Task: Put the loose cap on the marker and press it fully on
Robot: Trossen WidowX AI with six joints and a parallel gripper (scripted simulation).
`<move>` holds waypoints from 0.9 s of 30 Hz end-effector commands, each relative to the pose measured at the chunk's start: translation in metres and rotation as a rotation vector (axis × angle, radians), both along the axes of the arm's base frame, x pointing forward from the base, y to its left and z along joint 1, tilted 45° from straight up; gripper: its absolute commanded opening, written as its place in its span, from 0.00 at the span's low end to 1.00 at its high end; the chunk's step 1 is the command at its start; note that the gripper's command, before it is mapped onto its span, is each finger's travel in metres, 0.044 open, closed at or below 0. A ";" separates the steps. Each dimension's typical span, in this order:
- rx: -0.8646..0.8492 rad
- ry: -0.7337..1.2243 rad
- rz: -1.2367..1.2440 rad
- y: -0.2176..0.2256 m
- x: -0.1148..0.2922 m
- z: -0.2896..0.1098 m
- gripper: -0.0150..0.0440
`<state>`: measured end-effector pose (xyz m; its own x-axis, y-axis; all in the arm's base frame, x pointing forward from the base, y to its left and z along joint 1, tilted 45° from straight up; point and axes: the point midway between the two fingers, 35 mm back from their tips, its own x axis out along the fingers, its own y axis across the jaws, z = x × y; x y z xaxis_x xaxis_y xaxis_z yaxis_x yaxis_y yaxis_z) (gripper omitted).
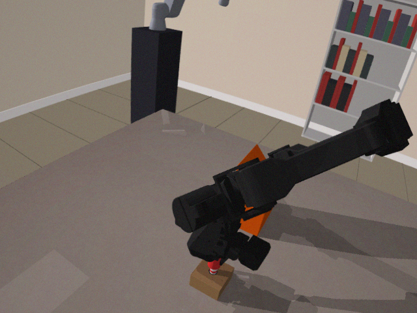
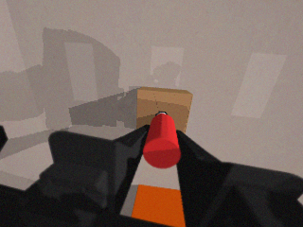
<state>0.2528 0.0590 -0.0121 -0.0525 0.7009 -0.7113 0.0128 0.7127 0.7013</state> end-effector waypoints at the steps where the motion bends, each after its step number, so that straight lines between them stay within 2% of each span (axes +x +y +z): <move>1: 0.005 0.004 -0.004 0.004 -0.001 -0.004 0.25; 9: 0.005 0.004 -0.004 0.007 -0.002 -0.006 0.25; 25: 0.002 0.003 0.000 0.007 -0.002 -0.006 0.97; 27: 0.002 0.003 0.000 0.007 -0.002 -0.006 1.00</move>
